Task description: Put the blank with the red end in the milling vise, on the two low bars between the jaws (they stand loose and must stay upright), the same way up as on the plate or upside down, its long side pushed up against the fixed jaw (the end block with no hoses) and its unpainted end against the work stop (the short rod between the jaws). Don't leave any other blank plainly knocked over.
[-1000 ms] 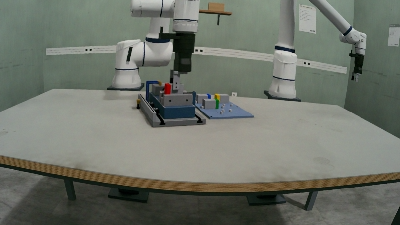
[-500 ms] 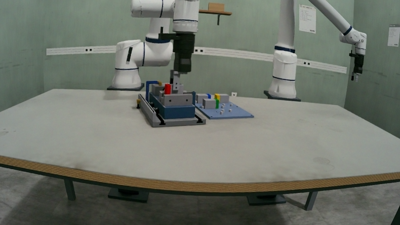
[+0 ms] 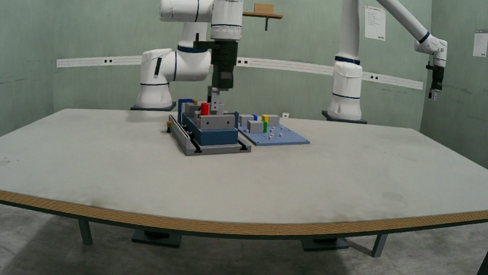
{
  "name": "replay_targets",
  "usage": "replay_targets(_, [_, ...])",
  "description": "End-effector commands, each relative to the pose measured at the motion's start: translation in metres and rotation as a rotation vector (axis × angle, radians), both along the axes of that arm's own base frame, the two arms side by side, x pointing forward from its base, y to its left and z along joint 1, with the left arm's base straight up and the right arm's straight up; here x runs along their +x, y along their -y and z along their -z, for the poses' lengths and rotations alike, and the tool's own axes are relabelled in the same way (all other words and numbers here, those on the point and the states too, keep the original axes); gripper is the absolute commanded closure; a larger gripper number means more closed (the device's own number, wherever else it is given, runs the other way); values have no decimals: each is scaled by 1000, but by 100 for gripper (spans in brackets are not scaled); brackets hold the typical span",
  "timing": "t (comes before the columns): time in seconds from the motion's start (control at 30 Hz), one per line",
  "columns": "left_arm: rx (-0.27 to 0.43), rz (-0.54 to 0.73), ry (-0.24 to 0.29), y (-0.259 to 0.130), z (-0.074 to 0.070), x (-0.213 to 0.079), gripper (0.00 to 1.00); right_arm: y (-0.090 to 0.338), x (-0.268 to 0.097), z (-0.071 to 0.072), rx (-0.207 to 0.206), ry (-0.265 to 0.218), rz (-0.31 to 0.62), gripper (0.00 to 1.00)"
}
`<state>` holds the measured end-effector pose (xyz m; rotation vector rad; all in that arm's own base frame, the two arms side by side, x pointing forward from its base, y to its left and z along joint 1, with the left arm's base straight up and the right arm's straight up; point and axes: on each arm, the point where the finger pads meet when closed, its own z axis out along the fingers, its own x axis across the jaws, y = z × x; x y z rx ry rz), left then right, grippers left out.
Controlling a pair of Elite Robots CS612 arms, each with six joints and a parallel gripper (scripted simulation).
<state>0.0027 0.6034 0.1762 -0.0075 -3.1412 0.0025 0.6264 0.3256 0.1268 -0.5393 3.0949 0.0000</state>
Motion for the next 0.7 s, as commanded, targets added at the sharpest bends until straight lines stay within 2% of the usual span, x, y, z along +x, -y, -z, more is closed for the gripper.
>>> replay_targets(0.0, [1,0,0,-1,-1,0,0,0,1,-1,1,2,0,100])
replay_targets(0.67, [1,0,0,-1,-1,0,0,0,1,1,1,2,0,100])
